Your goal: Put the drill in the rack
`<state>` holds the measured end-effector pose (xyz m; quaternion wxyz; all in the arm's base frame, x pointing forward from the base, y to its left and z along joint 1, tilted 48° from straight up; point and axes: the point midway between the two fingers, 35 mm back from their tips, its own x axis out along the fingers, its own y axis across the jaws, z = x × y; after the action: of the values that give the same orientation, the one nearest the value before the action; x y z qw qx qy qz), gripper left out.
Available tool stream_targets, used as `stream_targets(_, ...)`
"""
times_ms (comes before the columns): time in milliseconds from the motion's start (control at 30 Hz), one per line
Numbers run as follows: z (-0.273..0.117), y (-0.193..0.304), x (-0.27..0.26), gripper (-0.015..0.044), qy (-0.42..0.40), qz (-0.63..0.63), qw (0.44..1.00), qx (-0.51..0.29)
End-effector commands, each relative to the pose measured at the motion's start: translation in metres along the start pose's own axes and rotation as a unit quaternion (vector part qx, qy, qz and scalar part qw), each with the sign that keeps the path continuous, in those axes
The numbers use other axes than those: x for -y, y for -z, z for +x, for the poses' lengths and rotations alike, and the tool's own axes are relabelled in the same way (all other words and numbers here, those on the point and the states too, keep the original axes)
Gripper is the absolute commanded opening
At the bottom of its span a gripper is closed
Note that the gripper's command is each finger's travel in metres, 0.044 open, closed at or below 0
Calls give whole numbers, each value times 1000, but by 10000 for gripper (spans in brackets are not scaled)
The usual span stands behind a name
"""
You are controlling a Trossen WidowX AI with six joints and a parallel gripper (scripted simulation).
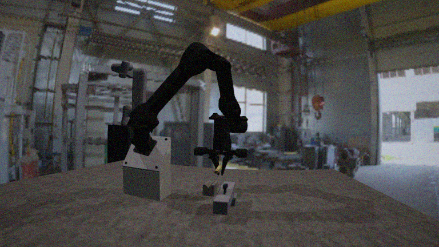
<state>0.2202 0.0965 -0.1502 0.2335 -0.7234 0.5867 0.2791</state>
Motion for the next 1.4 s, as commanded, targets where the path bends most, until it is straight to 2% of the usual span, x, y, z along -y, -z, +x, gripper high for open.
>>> stream_targets(0,1,-1,-7,0,-3,2,1000,0)
stream_targets(467,4,-4,-28,0,-3,1,1000,1)
stream_targets(1367,38,-3,-26,0,-3,2,1000,0)
